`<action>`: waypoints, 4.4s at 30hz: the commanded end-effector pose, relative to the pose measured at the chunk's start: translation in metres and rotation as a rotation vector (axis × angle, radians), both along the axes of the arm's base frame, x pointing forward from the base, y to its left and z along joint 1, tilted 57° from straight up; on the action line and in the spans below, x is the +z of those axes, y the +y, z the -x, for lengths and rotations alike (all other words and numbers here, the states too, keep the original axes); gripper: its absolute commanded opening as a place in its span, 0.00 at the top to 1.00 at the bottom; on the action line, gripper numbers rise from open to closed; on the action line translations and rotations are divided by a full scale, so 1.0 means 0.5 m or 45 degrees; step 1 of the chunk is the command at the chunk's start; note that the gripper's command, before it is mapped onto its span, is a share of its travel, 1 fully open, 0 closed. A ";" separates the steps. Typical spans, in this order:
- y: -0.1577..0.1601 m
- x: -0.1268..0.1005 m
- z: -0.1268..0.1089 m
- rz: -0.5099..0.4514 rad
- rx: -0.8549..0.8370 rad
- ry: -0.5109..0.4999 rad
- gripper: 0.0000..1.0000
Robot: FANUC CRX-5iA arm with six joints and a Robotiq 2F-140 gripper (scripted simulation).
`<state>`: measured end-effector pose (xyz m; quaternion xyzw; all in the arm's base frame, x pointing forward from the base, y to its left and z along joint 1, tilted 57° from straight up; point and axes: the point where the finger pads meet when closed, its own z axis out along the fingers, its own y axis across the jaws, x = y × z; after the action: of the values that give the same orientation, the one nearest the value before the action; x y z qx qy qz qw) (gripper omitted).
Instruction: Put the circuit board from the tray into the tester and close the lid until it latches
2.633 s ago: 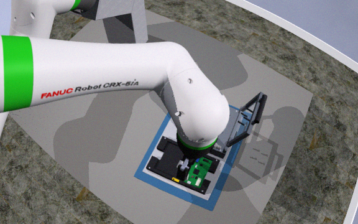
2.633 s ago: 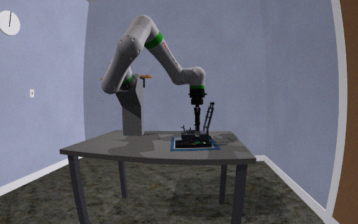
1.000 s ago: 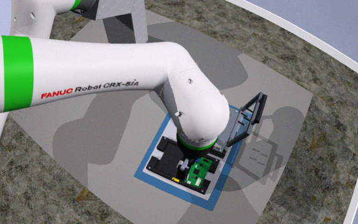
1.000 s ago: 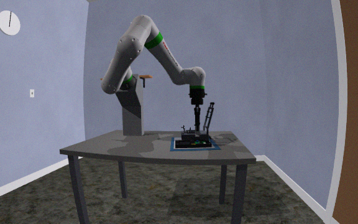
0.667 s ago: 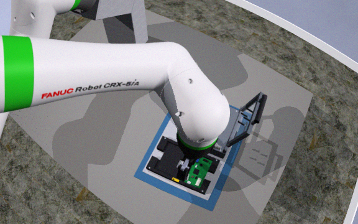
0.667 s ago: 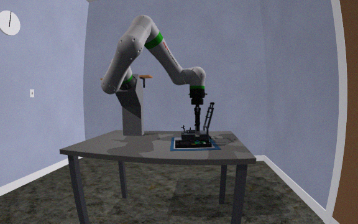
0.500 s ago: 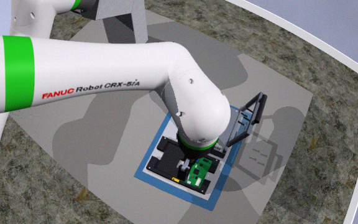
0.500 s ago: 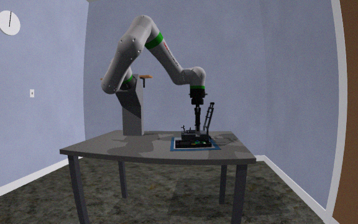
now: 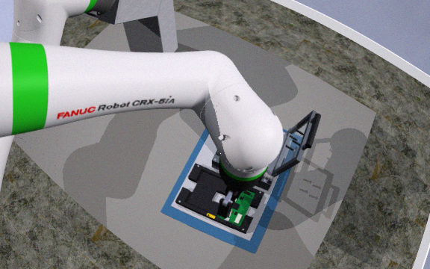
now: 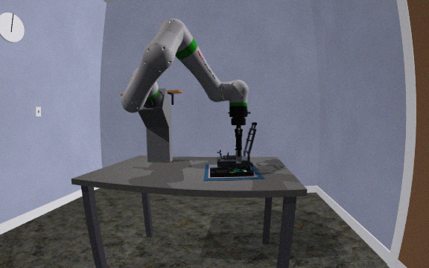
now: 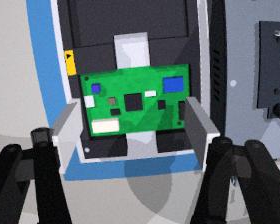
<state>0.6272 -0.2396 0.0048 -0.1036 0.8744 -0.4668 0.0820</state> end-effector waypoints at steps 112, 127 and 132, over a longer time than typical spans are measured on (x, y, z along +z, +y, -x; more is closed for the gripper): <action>0.009 -0.005 -0.017 -0.454 -1.040 -1.510 0.42; 0.009 -0.005 -0.017 -0.454 -1.040 -1.510 0.42; 0.009 -0.005 -0.017 -0.454 -1.040 -1.510 0.42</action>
<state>0.6356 -0.2352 0.0021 0.5144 0.7147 -0.2889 0.3758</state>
